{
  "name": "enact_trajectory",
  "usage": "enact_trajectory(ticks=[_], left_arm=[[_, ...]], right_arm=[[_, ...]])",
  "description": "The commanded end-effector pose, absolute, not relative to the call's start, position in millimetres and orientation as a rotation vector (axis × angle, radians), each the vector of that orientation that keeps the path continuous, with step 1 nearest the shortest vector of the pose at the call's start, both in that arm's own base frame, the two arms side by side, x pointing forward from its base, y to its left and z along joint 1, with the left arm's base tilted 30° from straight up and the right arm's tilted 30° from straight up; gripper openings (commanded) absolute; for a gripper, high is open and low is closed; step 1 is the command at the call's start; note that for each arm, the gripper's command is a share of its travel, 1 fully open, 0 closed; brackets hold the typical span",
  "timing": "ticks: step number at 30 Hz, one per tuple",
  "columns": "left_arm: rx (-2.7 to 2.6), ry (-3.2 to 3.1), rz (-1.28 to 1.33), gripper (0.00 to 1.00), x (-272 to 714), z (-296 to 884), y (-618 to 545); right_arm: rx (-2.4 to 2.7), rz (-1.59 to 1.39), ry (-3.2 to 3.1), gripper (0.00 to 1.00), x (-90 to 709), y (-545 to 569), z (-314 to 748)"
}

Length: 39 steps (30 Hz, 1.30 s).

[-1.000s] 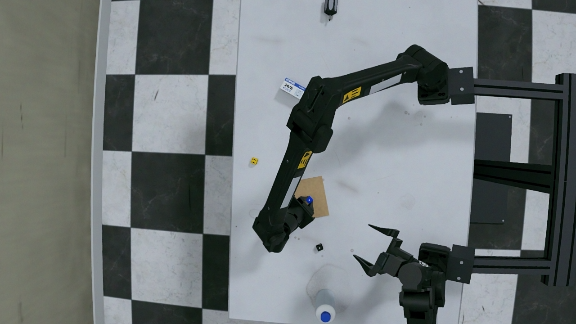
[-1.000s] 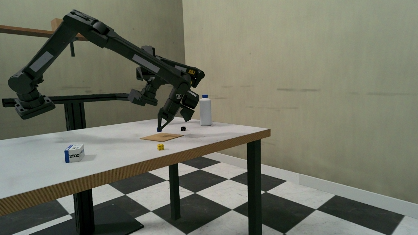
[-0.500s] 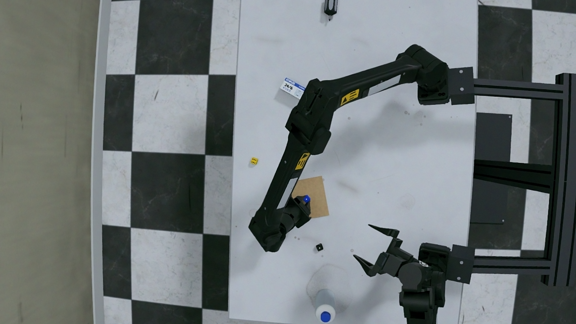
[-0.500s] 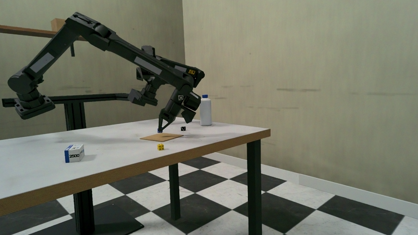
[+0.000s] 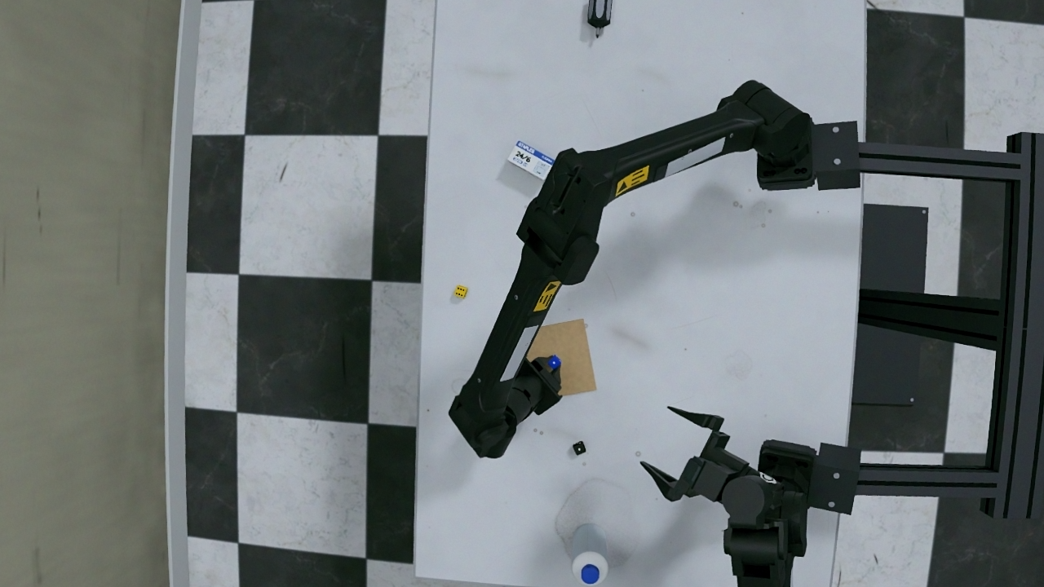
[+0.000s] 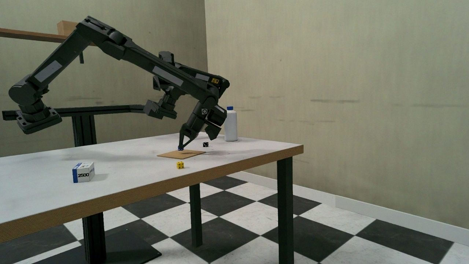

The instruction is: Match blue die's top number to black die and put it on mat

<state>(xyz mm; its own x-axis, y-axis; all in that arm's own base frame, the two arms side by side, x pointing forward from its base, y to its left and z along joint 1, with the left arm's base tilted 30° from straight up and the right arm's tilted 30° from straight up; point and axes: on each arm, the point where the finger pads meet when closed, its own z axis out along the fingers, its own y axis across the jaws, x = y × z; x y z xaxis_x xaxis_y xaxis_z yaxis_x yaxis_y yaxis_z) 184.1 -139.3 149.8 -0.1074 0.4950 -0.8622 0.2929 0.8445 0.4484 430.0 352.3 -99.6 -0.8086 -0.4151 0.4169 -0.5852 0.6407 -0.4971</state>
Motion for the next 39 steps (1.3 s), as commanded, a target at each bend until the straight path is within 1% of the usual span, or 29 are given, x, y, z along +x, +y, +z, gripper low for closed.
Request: enact_trajectory(ticks=[1, 19, 24, 32, 34, 35, 36, 38, 39], left_arm=[[0.597, 1.701, 0.169, 1.00, 184.3, 161.2, -142.7], [0.597, 1.701, 0.169, 1.00, 184.3, 161.2, -142.7], [0.597, 1.701, 0.169, 1.00, 184.3, 161.2, -142.7], [0.597, 1.701, 0.169, 1.00, 184.3, 161.2, -142.7], [0.597, 1.701, 0.169, 1.00, 184.3, 161.2, -142.7], [0.597, 1.701, 0.169, 1.00, 184.3, 161.2, -142.7], [0.597, 1.701, 0.169, 1.00, 184.3, 161.2, -142.7], [0.597, 1.701, 0.169, 1.00, 184.3, 161.2, -142.7], [0.597, 1.701, 0.169, 1.00, 184.3, 161.2, -142.7]], right_arm=[[0.854, 0.901, -2.624, 0.13, 443.2, 372.1, -98.5], [0.821, 0.887, -2.664, 0.13, 455.6, 362.0, -92.3], [0.800, 0.895, -2.662, 0.13, 450.8, 351.4, -91.2], [0.827, 0.893, -2.672, 0.13, 447.9, 364.7, -86.8], [0.827, 0.904, -2.643, 0.13, 443.7, 360.5, -99.4], [0.827, 0.904, -2.643, 0.25, 443.7, 360.5, -99.4], [0.827, 0.904, -2.643, 0.31, 443.7, 360.5, -99.4], [0.827, 0.904, -2.643, 0.31, 443.7, 360.5, -99.4], [0.826, 0.887, -2.687, 0.42, 452.6, 370.3, -81.0]])
